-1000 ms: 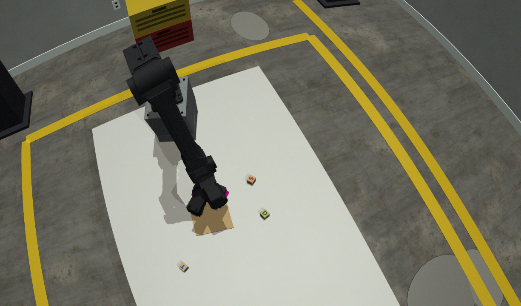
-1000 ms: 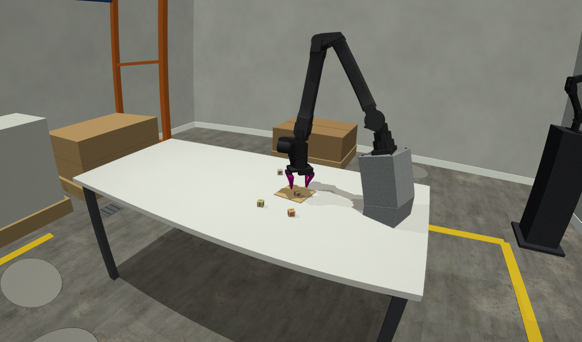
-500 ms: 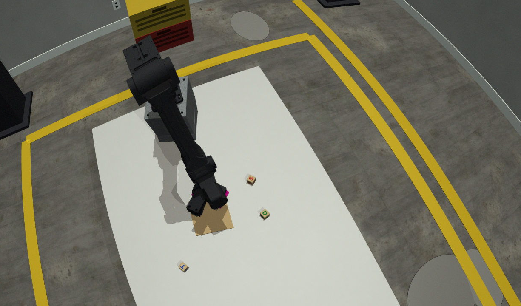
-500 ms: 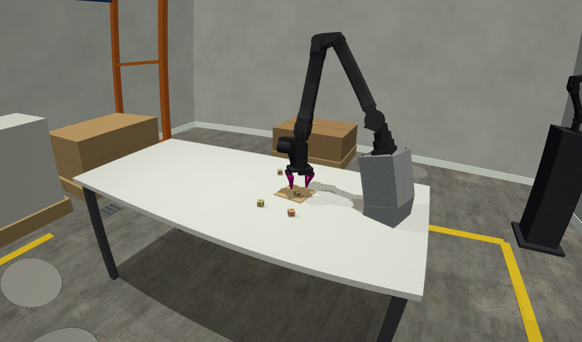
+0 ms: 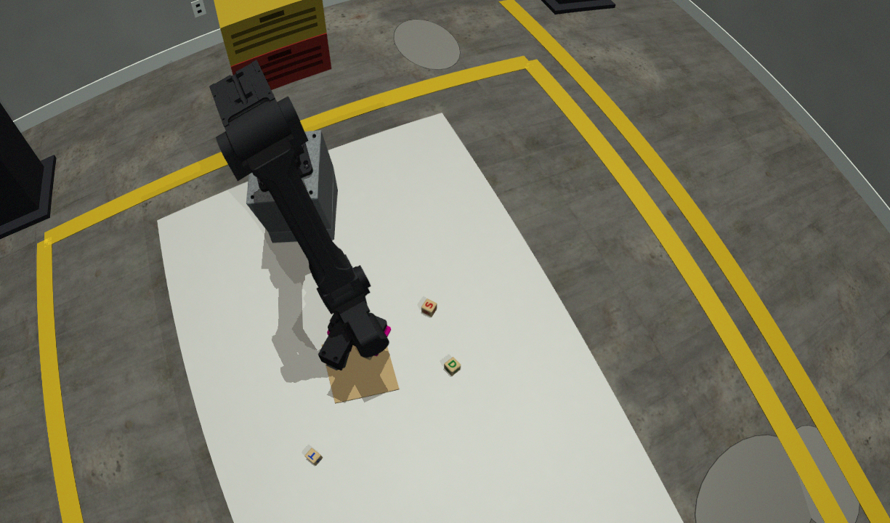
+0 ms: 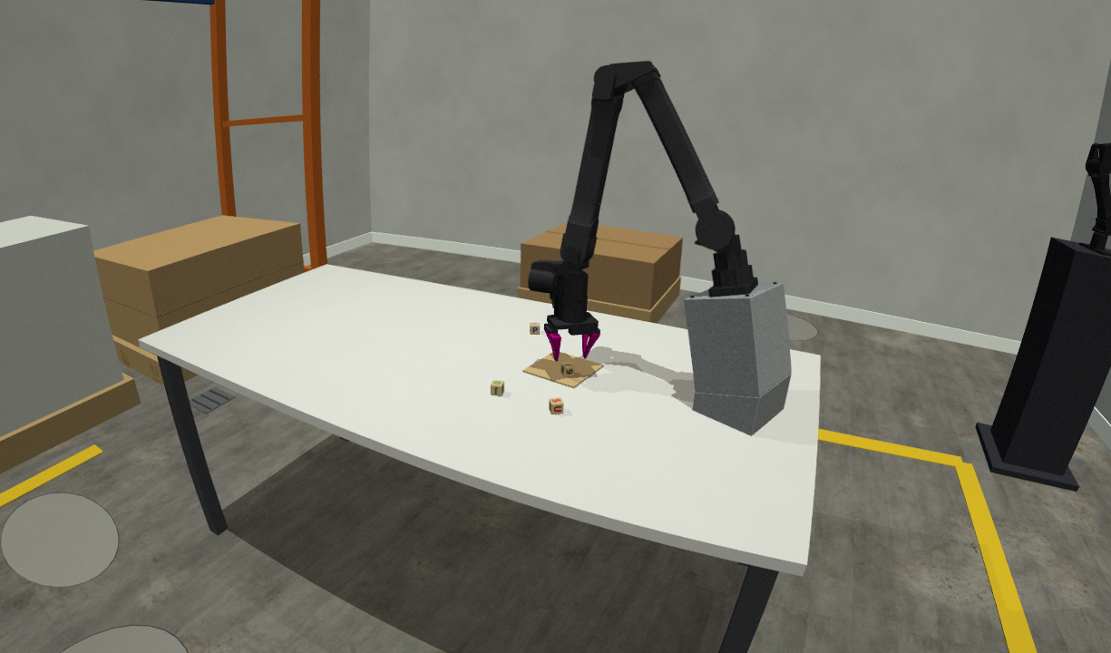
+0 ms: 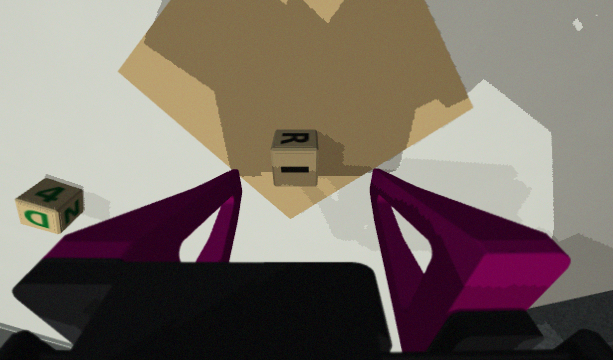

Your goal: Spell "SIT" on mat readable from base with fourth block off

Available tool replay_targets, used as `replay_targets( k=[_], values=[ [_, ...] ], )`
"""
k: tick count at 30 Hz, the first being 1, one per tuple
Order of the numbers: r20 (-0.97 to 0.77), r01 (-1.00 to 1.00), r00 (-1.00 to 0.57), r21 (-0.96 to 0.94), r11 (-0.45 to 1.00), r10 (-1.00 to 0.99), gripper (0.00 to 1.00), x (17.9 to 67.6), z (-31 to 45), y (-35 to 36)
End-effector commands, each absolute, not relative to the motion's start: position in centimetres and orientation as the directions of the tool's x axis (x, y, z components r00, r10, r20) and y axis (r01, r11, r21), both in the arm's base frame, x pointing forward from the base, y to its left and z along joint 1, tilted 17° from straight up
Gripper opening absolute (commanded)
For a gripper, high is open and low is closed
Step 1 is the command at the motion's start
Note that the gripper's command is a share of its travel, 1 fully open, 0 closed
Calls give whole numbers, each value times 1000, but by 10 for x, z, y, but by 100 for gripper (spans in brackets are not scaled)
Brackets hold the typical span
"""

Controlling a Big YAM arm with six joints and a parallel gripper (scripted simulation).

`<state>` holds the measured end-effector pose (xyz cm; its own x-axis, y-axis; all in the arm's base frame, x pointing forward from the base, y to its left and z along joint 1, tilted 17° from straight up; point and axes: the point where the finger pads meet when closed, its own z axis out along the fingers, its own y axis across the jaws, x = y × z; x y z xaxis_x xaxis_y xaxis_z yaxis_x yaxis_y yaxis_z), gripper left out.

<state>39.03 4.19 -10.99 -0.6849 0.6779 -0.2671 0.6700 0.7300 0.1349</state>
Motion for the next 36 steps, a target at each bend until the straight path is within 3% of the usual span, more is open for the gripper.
replay_targets(
  k=[1, 36],
  values=[
    [-270, 671, -683, 137, 729, 679, 71, 395, -115, 37],
    [-267, 671, -684, 133, 729, 679, 71, 389, -117, 36]
  ],
)
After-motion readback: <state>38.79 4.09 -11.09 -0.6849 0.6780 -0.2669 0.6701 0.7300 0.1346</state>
